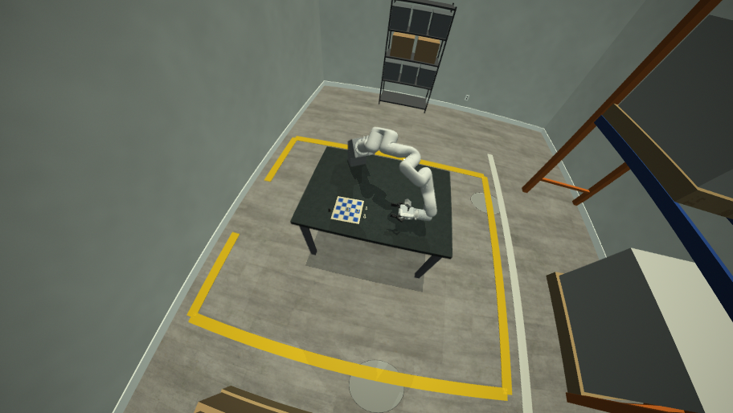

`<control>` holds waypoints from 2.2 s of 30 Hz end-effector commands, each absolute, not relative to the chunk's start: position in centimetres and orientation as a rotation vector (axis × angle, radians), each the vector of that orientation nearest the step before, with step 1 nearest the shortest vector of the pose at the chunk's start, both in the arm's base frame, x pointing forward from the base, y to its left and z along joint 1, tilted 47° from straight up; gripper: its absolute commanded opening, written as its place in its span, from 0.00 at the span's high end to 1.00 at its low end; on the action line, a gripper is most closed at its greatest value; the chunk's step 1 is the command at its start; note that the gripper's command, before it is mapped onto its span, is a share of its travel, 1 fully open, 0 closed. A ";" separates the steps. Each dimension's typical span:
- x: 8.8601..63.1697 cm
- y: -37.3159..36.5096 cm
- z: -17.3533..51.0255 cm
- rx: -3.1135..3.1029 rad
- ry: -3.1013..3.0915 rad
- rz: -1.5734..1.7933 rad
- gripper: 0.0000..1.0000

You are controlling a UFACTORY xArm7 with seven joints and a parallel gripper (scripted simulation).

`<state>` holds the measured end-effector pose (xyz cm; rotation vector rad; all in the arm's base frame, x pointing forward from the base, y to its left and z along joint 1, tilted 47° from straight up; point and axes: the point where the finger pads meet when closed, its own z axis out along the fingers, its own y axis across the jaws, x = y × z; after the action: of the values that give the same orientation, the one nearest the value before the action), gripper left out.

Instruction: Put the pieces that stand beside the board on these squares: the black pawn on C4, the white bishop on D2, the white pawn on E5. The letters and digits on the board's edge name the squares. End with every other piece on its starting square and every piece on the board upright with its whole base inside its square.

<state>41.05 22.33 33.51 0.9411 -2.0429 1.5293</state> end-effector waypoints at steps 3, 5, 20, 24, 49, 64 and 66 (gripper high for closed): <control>41.4 21.9 33.9 0.936 -2.062 1.524 0.00; 42.1 20.9 34.5 0.925 -2.097 1.516 0.00; 47.9 6.8 39.6 0.751 -2.494 1.369 0.00; 48.6 3.8 40.1 0.709 -2.569 1.330 0.00; 48.3 -21.3 33.1 0.210 -3.209 0.750 0.00; 45.1 -26.6 21.5 -0.245 -3.545 0.035 0.00; 45.1 -26.6 21.5 -0.245 -3.545 0.035 0.00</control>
<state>45.07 -25.44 24.37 -0.1404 -3.4501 0.1827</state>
